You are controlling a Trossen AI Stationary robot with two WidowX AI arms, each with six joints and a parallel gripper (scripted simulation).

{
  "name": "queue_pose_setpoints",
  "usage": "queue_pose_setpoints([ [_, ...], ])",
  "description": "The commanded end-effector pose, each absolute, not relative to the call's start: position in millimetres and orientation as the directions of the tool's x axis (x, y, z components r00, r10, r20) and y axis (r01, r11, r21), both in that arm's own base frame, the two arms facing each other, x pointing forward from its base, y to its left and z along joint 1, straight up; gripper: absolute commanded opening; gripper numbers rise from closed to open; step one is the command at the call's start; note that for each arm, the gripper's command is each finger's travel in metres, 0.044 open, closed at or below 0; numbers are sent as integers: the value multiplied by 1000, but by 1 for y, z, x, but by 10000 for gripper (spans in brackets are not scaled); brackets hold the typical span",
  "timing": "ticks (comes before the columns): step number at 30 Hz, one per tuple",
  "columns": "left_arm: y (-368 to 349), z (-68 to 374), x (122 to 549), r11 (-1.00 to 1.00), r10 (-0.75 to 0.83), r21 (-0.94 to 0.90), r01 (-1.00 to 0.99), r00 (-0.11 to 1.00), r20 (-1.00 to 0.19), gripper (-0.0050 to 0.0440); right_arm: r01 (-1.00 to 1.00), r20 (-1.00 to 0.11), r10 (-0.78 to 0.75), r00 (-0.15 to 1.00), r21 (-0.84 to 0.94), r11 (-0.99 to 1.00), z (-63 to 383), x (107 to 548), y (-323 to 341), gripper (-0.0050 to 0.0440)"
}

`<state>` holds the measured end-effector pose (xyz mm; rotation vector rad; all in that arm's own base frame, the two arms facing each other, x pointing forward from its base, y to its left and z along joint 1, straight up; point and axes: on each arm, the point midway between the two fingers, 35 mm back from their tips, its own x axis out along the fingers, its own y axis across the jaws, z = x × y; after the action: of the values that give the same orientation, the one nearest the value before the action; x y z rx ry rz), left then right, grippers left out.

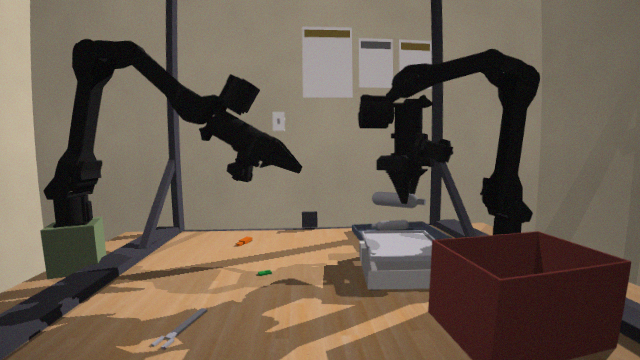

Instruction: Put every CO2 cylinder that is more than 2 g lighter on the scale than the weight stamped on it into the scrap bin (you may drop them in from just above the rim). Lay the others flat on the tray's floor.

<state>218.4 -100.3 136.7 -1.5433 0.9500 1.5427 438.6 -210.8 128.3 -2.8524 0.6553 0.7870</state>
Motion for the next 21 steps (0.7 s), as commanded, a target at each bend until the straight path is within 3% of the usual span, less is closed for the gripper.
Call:
queue_pose_setpoints([
  [1, -102, 142, 218, -451, -9, -14, -892, 20, -1000, -50, -436, -482, -384, 787, 4, -900, 143, 441, -211, 440],
  [8, -101, 141, 217, -353, -12, -22, -935, 28, -1000, -50, -436, -482, -384, 787, 4, -900, 143, 441, -211, 440],
  [21, -101, 141, 217, 297, -36, -92, -950, 86, -996, -50, -436, -482, -384, 787, 4, -900, 143, 441, -211, 440],
])
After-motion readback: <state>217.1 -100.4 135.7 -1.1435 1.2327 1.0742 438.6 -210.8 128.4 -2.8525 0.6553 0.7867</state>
